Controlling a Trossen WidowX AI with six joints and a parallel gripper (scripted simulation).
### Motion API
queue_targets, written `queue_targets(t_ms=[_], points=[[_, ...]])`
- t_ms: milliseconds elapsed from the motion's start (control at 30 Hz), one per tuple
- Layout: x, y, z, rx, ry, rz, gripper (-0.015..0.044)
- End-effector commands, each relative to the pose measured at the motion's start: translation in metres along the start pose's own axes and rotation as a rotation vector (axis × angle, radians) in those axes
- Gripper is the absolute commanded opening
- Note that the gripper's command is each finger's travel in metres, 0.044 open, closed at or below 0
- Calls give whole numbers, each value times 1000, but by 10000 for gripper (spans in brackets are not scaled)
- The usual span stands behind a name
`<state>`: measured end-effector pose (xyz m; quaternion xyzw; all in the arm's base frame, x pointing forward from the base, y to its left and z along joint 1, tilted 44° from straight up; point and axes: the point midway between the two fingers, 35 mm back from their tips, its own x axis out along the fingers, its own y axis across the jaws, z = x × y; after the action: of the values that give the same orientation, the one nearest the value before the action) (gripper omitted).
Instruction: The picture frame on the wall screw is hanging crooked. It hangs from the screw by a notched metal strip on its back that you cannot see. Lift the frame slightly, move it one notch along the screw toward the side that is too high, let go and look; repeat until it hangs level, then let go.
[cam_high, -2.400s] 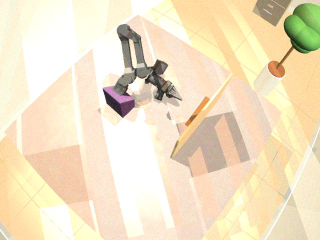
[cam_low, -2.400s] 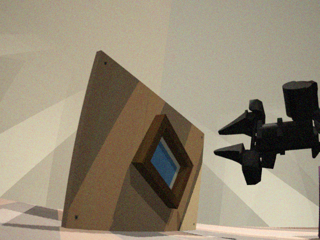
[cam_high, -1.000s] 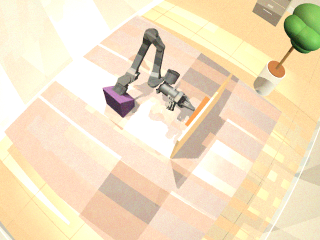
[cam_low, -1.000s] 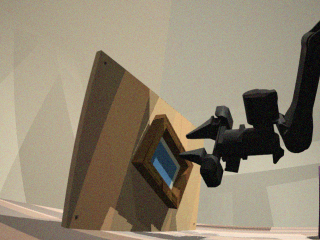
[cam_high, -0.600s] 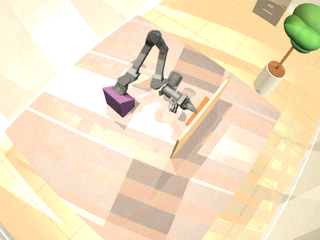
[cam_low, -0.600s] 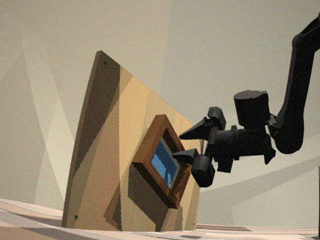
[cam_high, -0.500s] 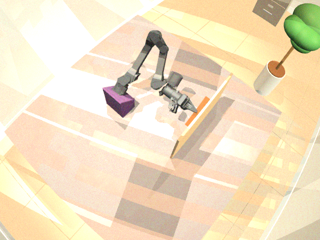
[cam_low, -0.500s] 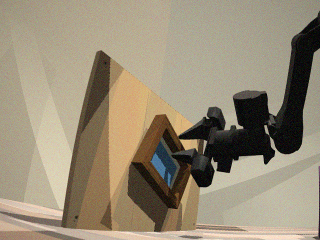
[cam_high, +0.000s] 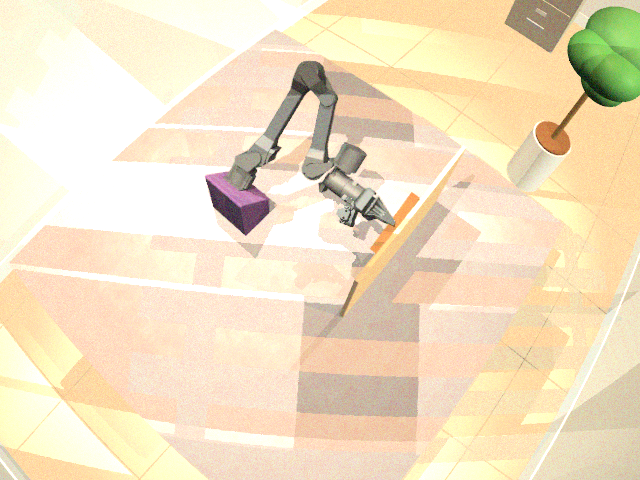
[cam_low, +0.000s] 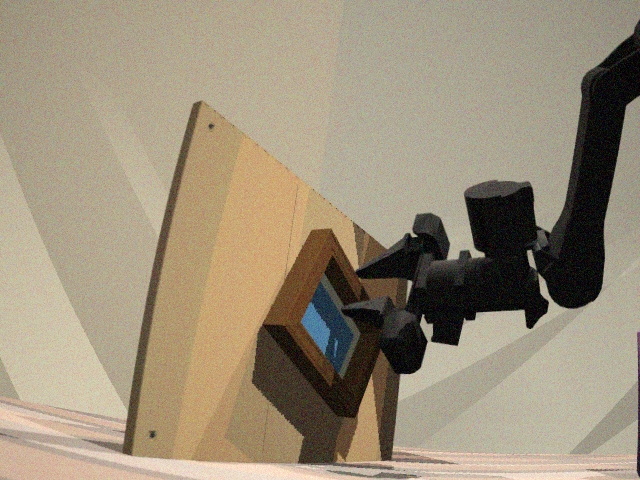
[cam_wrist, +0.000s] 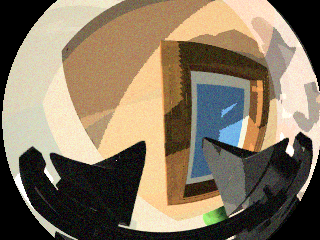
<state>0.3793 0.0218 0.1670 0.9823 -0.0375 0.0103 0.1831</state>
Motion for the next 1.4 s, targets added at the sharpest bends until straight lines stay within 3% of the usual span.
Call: queue_targets(t_ms=[0, 567, 800, 1067, 1367], points=[[0, 0, -1, 5, 5, -3, 260], [0, 0, -2, 5, 5, -3, 260], [0, 0, -2, 5, 5, -3, 76], [0, 0, -2, 5, 5, -3, 3], [0, 0, -1, 5, 5, -3, 0]])
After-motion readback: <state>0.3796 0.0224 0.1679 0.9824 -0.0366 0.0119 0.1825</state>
